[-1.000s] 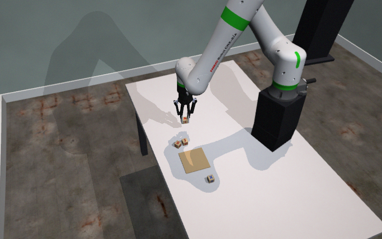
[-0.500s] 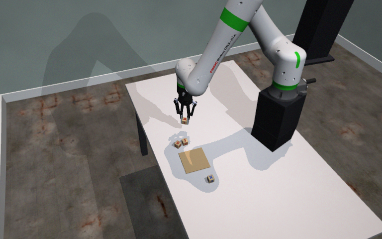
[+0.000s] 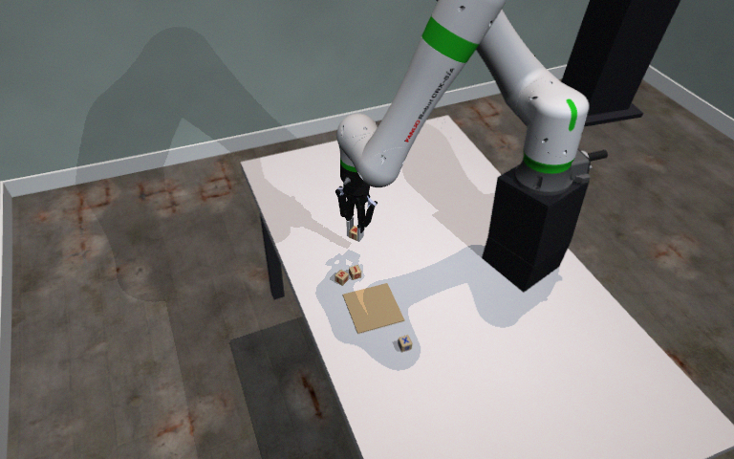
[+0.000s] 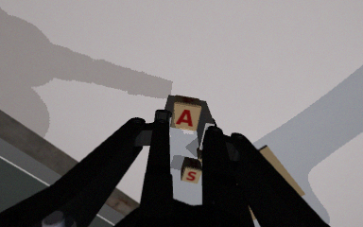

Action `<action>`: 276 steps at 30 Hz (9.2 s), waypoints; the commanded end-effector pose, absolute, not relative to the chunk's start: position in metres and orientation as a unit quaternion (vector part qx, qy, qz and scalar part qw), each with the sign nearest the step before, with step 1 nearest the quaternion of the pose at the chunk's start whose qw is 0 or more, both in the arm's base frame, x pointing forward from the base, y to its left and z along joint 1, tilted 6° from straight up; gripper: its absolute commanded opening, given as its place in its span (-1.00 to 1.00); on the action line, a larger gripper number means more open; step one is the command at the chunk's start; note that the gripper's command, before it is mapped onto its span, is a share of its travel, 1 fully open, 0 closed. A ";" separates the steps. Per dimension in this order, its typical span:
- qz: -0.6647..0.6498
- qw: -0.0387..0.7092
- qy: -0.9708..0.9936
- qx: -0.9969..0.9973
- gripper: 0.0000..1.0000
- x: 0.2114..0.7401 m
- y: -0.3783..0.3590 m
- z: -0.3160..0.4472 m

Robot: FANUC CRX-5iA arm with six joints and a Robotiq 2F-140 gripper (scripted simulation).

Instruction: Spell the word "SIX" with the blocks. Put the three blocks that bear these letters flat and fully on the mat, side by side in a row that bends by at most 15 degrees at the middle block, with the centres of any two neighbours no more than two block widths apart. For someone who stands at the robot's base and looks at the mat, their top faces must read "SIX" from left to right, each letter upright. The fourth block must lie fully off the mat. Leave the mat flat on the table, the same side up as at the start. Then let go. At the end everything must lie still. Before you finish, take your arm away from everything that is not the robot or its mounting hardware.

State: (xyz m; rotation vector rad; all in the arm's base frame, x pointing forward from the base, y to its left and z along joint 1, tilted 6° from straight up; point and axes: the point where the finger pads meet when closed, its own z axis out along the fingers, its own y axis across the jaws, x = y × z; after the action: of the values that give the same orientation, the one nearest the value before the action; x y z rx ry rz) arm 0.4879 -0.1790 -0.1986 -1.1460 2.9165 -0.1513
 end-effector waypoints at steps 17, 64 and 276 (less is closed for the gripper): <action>-0.009 0.104 0.927 -0.360 -0.68 0.482 -0.181 -0.202; 0.115 0.441 0.823 -0.339 -0.68 0.479 -0.190 -0.205; -0.032 0.058 0.931 -0.360 -0.44 0.486 -0.177 -0.175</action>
State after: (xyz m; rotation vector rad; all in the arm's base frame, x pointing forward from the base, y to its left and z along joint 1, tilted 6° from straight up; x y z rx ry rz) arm 0.4880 -0.1794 -0.1761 -1.0741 2.7016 -0.0325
